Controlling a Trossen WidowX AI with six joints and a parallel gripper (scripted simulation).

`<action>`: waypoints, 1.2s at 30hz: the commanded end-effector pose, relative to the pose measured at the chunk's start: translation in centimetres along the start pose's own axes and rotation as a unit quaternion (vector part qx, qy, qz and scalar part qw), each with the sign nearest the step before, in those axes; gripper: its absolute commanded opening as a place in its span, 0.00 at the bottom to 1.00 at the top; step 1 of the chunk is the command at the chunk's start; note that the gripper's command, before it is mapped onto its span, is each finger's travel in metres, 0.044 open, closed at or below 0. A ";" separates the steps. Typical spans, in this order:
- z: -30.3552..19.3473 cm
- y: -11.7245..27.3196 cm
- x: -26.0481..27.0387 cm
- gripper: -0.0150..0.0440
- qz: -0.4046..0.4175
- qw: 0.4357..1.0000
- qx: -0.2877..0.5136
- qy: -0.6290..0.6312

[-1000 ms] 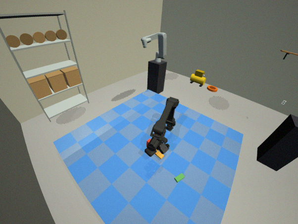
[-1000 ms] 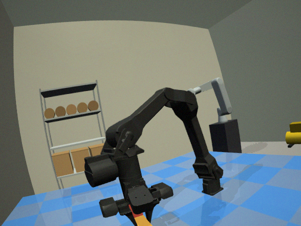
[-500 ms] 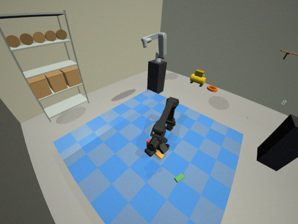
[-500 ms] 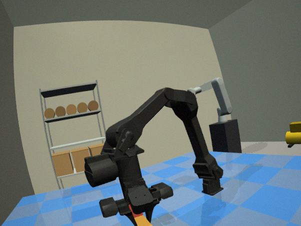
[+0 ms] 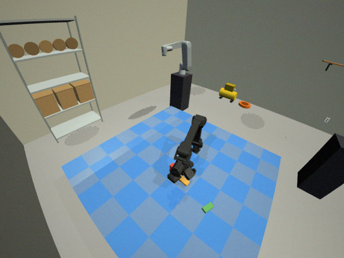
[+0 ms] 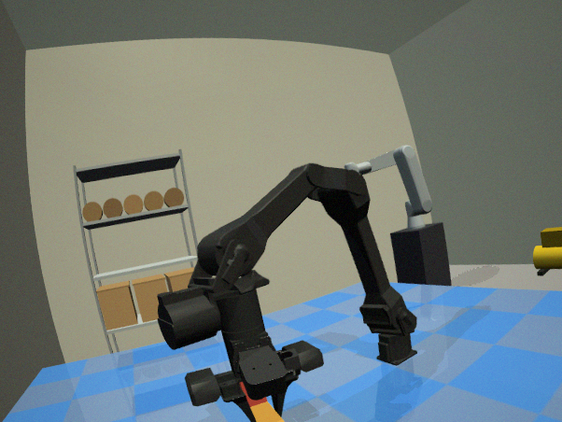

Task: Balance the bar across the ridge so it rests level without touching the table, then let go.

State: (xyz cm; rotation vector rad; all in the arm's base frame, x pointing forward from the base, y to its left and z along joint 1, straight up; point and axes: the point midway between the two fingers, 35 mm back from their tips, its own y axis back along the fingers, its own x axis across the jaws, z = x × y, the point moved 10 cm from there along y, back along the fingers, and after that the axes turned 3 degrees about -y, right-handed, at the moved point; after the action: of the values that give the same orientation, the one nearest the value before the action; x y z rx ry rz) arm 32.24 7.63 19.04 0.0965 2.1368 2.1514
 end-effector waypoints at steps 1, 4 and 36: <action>0.0 0.0 0.0 0.54 0.000 1.000 0.000 0.000; 0.0 0.0 0.0 0.54 0.000 1.000 0.000 0.000; 0.0 0.0 0.0 0.70 0.000 1.000 0.000 0.000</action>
State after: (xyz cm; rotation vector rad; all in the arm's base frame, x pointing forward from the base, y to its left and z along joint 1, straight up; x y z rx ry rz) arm 32.24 7.63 19.04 0.0971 2.1370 2.1516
